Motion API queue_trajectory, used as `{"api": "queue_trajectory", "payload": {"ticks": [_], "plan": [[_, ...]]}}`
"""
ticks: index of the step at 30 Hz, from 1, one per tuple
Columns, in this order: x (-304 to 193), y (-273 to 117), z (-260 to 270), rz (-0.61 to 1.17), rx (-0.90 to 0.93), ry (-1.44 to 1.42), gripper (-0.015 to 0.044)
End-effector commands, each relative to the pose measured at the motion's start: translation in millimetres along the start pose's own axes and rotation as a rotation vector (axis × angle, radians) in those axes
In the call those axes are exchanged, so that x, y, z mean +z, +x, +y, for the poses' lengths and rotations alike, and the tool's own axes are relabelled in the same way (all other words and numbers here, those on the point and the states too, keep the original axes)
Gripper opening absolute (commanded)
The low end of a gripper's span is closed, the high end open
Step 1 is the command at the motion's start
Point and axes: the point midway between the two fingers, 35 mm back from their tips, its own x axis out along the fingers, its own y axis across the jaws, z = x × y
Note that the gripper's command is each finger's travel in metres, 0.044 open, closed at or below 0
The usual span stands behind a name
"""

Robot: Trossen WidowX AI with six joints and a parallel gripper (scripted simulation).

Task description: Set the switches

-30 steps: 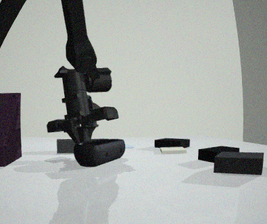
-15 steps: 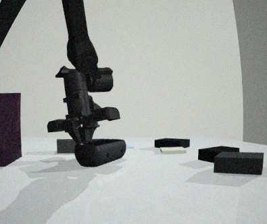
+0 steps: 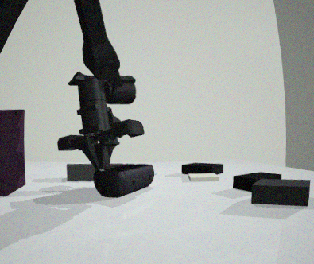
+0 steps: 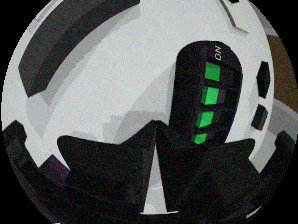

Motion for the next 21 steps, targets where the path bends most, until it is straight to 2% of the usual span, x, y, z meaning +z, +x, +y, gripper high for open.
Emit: {"api": "queue_trajectory", "payload": {"ticks": [1,8,14,21], "plan": [[1.4,-36.2,5.6,-0.017,-0.013,0.017,0.0000],[1.2,-38.2,5.3,-0.016,-0.006,0.019,0.0000],[2.7,-34.6,-15.9,-0.017,0.188,0.020,0.0000],[2.7,-34.6,-16.6,-0.018,0.195,0.020,0.0000]]}}
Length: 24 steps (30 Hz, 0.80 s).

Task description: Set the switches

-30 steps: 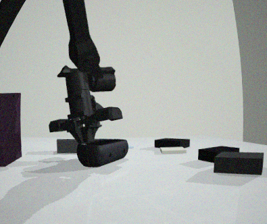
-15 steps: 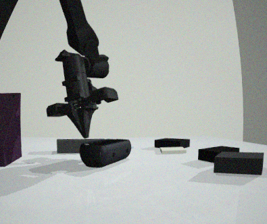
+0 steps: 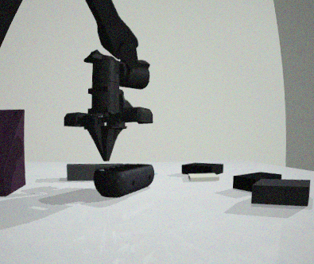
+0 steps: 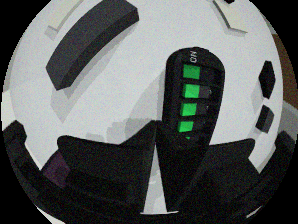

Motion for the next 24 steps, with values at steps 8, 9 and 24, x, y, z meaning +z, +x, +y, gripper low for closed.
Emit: {"api": "queue_trajectory", "payload": {"ticks": [8,9,24], "plan": [[1.2,-14.8,-1.0,-0.003,0.007,-0.002,0.0079],[1.4,-25.4,-1.3,-0.003,0.008,-0.002,0.0105],[0.3,-50.8,-1.3,-0.003,0.008,-0.002,0.0131]]}}
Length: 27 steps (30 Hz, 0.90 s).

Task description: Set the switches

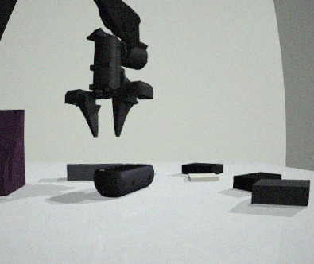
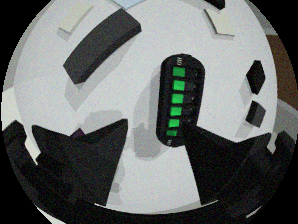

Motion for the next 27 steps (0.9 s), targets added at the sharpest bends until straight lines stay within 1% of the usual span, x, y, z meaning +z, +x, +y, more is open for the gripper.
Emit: {"api": "queue_trajectory", "payload": {"ticks": [1,5,18,27], "plan": [[0.0,-1.8,0.3,-0.004,0.005,0.006,0.0105],[0.0,-1.8,0.3,-0.004,0.005,0.006,0.0000],[0.0,-1.8,0.3,-0.004,0.005,0.006,0.0000],[0.0,-1.2,-0.1,-0.002,0.001,0.001,0.0236]]}}
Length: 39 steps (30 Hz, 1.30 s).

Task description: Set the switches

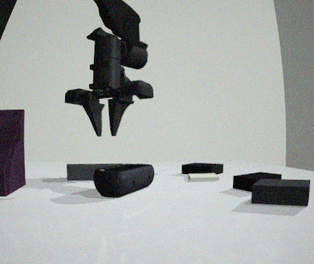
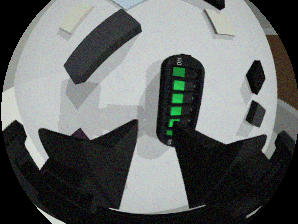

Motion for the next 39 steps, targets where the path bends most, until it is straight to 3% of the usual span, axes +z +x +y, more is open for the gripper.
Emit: {"api": "queue_trajectory", "payload": {"ticks": [1,8,10,18,27,39], "plan": [[0.0,0.0,-0.2,0.000,-0.001,0.000,0.0262],[0.0,0.0,-0.2,0.000,-0.001,0.000,0.0440],[0.0,0.0,-0.2,0.000,-0.001,0.000,0.0440],[-1.9,-77.9,0.3,0.000,0.002,-0.001,0.0230],[-2.3,-80.1,0.4,0.000,0.002,-0.001,0.0000],[-2.3,-80.1,0.4,0.000,0.002,-0.001,0.0000]]}}
